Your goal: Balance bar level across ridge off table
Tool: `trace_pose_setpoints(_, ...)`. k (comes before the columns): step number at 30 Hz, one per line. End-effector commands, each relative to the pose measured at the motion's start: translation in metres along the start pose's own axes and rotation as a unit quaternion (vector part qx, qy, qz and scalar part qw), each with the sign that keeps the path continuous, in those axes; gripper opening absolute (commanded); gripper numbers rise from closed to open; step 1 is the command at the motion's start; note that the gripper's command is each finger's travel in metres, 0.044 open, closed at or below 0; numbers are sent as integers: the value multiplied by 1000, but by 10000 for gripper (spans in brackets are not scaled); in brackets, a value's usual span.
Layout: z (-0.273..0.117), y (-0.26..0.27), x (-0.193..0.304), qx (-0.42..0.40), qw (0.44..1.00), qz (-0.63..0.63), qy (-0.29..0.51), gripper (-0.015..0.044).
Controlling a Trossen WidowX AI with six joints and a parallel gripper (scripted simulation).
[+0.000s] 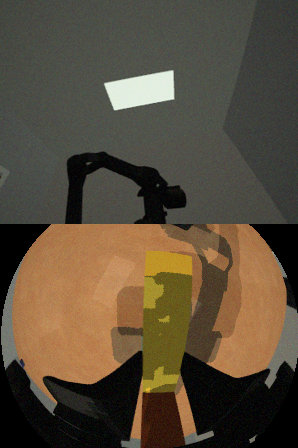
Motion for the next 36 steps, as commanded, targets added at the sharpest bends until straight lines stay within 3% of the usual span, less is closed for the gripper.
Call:
trace_pose_setpoints(1,0,0,0,0,1000,0,0,0)
trace_pose_setpoints(23,0,0,0,0,1000,0,0,0)
trace_pose_setpoints(29,0,0,0,0,1000,0,0,157)
trace_pose_setpoints(36,0,0,0,0,1000,0,0,167)
Point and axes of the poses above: the point midway between the two fingers, 35 mm back from their tips, its own z axis out along the fingers, its own y axis across the jaws, x = y × z, the point moved 6 cm from there along -z, back along the fingers, and after that the axes turned 1 degree about -z, right-handed, at the moved point
